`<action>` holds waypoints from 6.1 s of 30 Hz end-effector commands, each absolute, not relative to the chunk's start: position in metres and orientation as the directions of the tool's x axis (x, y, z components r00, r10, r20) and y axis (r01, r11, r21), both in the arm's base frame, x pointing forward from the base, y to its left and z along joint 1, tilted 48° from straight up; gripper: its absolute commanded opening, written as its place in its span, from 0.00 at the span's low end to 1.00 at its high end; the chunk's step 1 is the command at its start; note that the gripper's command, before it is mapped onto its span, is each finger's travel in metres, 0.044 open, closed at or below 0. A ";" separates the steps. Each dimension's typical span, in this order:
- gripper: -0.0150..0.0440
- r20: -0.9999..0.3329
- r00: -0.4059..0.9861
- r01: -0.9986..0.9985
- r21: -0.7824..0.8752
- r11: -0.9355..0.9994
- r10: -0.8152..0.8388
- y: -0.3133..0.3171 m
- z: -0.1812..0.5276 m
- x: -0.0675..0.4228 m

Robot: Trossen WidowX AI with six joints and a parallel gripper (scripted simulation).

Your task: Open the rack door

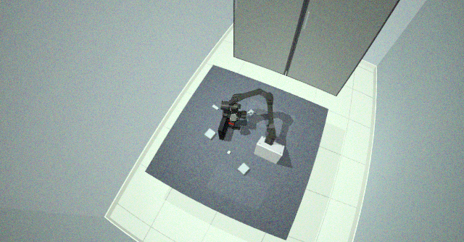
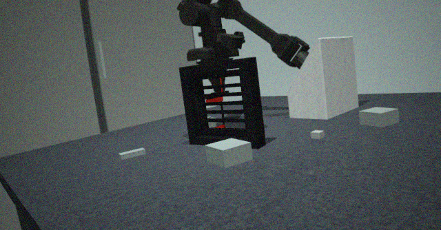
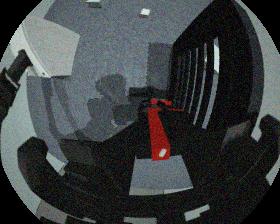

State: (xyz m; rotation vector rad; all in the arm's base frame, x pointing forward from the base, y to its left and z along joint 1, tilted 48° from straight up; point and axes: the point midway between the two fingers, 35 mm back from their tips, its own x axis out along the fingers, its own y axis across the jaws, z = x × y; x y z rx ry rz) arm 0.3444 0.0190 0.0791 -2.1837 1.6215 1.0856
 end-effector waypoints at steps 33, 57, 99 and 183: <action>0.29 -0.667 0.120 -0.942 0.157 -0.296 -0.736 0.020 0.078 0.339; 0.29 -0.667 0.119 -0.984 -0.176 0.000 -0.735 0.022 0.069 0.309; 0.29 -0.670 0.117 -0.724 -0.563 0.399 -0.733 0.049 0.027 0.243; 0.75 -0.676 0.117 -0.104 -0.737 0.668 -0.728 0.125 -0.035 0.213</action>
